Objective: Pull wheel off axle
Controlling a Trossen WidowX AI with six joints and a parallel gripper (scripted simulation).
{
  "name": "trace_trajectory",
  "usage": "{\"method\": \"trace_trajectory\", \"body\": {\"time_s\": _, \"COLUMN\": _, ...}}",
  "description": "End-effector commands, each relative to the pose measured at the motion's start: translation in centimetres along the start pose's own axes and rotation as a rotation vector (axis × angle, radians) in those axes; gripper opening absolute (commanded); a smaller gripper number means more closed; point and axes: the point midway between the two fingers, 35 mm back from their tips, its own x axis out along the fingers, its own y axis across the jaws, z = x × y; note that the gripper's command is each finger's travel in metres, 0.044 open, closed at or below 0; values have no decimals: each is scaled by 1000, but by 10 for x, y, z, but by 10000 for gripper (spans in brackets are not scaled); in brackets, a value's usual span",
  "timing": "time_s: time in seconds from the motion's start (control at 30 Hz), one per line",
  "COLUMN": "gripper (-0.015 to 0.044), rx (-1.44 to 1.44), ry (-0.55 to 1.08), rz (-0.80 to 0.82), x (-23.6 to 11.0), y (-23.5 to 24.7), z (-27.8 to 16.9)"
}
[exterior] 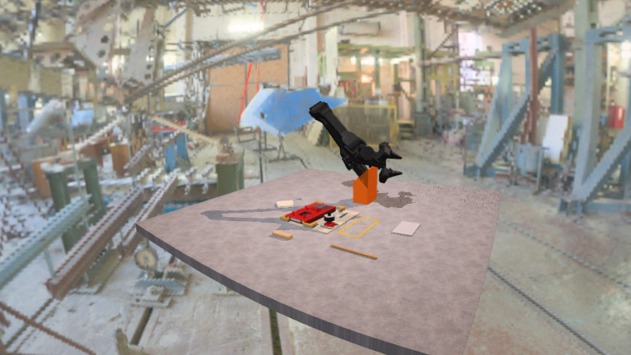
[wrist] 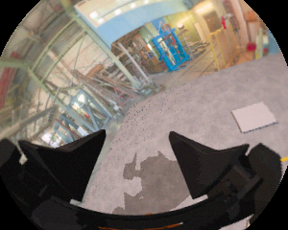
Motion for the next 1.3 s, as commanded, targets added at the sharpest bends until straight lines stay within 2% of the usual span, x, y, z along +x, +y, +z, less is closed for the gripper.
{"method": "trace_trajectory", "body": {"time_s": 0.0, "gripper": 374, "rx": 6, "ry": 2, "rz": -6, "x": 0, "y": -1, "z": 1}}
{"method": "trace_trajectory", "body": {"time_s": 0.1, "gripper": 300, "rx": 87, "ry": 31, "rz": -85, "x": -6, "y": -21, "z": 10}}
{"method": "trace_trajectory", "body": {"time_s": 0.33, "gripper": 300, "rx": 334, "ry": 102, "rz": -327, "x": -35, "y": -76, "z": 34}}
{"method": "trace_trajectory", "body": {"time_s": 0.57, "gripper": 300, "rx": 575, "ry": 149, "rz": -577, "x": -78, "y": -126, "z": 49}}
{"method": "trace_trajectory", "body": {"time_s": 0.87, "gripper": 300, "rx": 864, "ry": 176, "rz": -913, "x": -150, "y": -179, "z": 56}}
{"method": "trace_trajectory", "body": {"time_s": 1.27, "gripper": 300, "rx": 1179, "ry": 155, "rz": -1393, "x": -267, "y": -223, "z": 53}}
